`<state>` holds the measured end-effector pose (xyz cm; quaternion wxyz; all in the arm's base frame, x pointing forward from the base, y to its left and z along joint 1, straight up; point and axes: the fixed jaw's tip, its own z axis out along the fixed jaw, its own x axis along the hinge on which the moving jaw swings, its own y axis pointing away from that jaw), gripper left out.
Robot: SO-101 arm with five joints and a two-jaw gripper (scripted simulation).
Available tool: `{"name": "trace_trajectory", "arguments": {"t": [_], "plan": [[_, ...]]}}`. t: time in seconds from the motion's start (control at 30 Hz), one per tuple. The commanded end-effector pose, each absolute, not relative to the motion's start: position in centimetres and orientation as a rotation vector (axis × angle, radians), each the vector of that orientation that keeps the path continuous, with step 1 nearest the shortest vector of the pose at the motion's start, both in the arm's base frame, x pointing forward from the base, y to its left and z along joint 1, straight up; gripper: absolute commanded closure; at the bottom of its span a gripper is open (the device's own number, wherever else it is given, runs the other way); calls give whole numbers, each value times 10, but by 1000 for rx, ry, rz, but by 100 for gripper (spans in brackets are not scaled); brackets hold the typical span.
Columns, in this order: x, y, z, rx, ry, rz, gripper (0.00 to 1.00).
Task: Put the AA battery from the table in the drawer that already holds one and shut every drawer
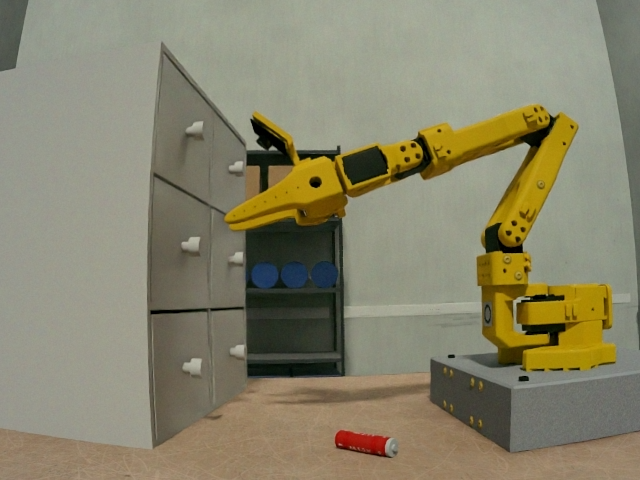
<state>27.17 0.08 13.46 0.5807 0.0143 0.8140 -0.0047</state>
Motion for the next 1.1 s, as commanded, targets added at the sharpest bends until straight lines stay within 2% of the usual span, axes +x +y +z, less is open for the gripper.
{"name": "trace_trajectory", "arguments": {"t": [0.0, 0.4, 0.57, 0.97, 1.07], "plan": [[270, -2, 128, 47, 1922, -15, 79], [270, -2, 128, 47, 1922, -15, 79], [285, -3, 124, 48, 1922, -17, 79], [285, -3, 124, 48, 1922, -17, 79], [294, -4, 120, 50, 1922, -18, 79]]}}
